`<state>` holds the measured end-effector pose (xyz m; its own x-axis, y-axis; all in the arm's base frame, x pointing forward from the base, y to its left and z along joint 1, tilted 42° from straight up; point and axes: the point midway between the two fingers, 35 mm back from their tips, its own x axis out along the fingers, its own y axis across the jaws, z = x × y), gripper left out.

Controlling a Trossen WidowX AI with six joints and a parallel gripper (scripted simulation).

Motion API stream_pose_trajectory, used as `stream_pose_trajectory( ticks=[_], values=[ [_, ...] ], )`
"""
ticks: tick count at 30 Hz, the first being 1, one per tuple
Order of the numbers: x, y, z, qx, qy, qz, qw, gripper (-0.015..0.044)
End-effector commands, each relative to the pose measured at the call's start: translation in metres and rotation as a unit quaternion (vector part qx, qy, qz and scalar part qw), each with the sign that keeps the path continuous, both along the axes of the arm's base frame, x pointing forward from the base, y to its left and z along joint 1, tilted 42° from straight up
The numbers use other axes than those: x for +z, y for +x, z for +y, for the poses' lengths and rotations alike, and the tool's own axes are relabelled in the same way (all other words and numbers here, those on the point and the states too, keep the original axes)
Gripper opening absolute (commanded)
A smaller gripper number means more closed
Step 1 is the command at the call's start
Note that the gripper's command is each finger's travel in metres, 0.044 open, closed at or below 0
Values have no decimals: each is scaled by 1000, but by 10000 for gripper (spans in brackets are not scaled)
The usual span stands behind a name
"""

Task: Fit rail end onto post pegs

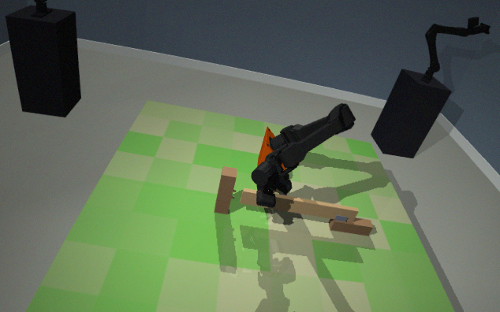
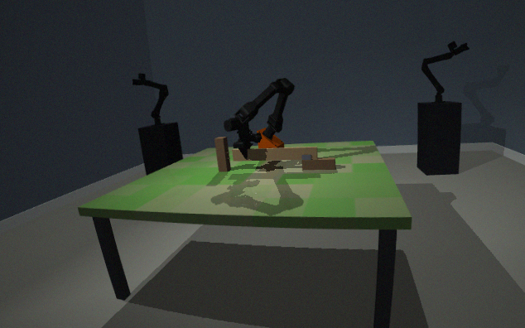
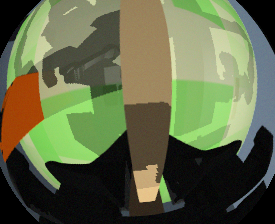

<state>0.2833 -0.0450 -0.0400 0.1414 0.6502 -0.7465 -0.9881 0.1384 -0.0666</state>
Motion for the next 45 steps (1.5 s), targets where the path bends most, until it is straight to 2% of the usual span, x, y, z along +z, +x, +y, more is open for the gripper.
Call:
stream_pose_trajectory(
  ticks=[1,45],
  values=[
    [0,-1,-1,-1,-1,1,1000,0],
    [-5,-1,-9,-1,-1,1,1000,0]
  ],
)
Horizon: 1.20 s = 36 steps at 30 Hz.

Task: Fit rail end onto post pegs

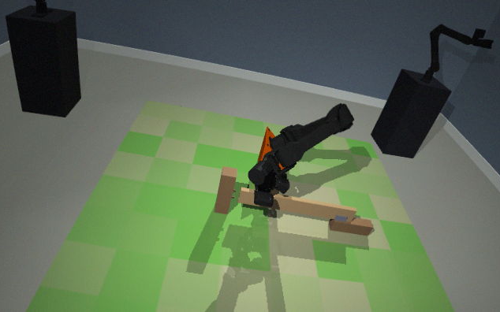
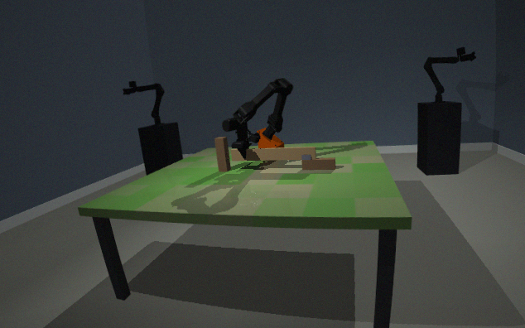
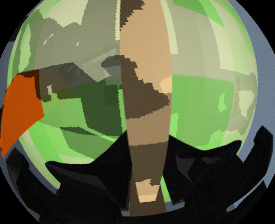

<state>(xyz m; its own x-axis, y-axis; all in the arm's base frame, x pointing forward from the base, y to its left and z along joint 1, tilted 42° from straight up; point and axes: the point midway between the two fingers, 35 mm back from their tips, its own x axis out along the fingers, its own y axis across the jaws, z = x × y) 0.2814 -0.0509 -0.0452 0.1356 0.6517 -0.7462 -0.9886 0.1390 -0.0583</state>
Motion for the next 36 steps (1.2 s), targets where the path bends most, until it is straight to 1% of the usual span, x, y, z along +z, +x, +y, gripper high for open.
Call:
stream_pose_trajectory(
  ticks=[1,36],
  values=[
    [0,1,-3,-1,-2,-3,1000,0],
    [-7,1,-11,-1,-2,-3,1000,0]
  ],
)
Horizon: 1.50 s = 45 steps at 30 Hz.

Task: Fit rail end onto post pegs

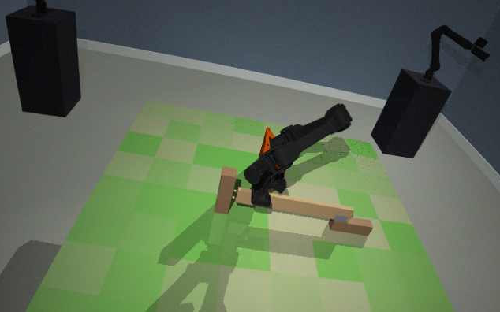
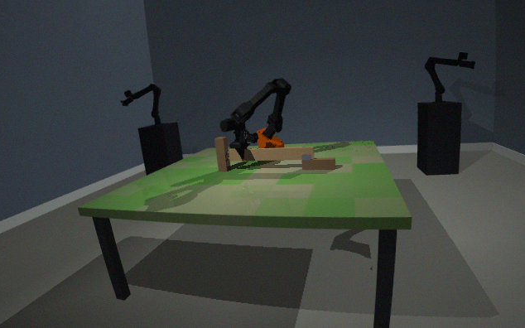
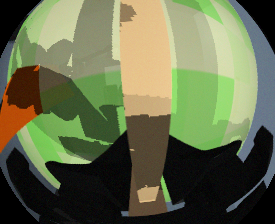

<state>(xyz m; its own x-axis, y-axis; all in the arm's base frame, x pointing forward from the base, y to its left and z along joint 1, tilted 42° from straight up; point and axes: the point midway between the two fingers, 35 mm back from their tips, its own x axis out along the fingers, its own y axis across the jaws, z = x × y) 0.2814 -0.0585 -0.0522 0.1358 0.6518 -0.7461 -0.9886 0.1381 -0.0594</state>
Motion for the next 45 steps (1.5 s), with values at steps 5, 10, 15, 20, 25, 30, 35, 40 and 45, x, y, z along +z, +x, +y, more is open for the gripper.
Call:
stream_pose_trajectory(
  ticks=[5,10,15,20,25,30,35,40,45],
  values=[
    [-1,1,-4,-1,-2,-3,1000,0],
    [-2,0,-5,-1,-2,-3,1000,0],
    [-3,0,-6,-1,-3,-3,1000,0],
    [-4,0,-8,-1,-3,-3,1000,0],
    [-5,0,-9,-1,-3,-3,1000,0],
    [-6,0,-10,-1,-3,-3,1000,0],
    [-7,0,-11,-1,-3,-3,1000,0],
    [-7,0,-12,-1,-3,-3,1000,0],
    [-8,0,-13,-1,-3,-3,1000,0]
  ],
)
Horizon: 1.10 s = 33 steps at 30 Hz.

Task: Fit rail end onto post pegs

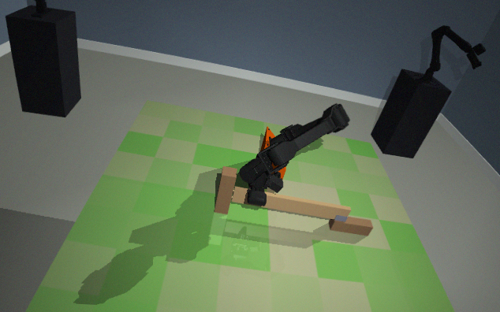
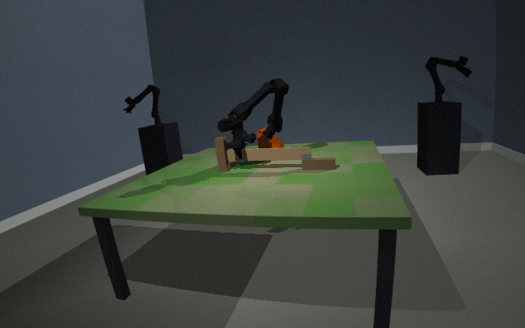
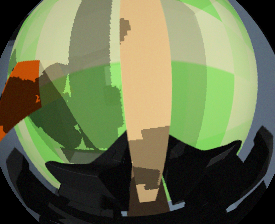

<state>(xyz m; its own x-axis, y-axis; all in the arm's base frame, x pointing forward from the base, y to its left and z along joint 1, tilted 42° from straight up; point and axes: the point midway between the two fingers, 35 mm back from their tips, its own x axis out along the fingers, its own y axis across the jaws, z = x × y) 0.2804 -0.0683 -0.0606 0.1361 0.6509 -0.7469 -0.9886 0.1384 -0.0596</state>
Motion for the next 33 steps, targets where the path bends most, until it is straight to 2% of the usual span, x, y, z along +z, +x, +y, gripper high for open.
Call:
stream_pose_trajectory(
  ticks=[1,17,33],
  values=[
    [0,1,-3,-1,-2,-3,1000,0],
    [-3,0,-7,-1,-2,-3,1000,0],
    [-3,0,-4,0,0,0,1000,420]
  ],
)
